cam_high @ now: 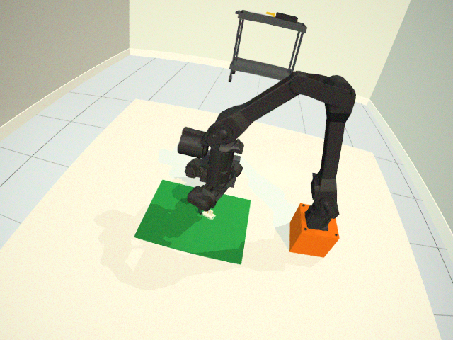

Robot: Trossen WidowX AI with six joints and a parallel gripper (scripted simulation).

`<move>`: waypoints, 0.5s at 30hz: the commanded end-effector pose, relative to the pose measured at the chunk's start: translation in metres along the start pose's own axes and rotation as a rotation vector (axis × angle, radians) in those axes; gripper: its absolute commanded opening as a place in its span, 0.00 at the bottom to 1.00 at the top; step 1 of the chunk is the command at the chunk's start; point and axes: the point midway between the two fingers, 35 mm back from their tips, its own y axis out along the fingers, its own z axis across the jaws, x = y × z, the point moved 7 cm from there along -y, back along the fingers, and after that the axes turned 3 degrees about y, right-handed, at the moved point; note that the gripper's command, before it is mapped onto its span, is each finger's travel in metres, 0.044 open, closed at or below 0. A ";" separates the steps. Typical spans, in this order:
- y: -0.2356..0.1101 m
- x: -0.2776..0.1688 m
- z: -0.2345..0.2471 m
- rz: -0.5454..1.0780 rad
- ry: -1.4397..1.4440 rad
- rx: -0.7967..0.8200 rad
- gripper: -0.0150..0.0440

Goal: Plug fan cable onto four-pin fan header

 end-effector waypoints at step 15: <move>0.022 -0.002 0.000 0.009 -0.002 0.001 0.25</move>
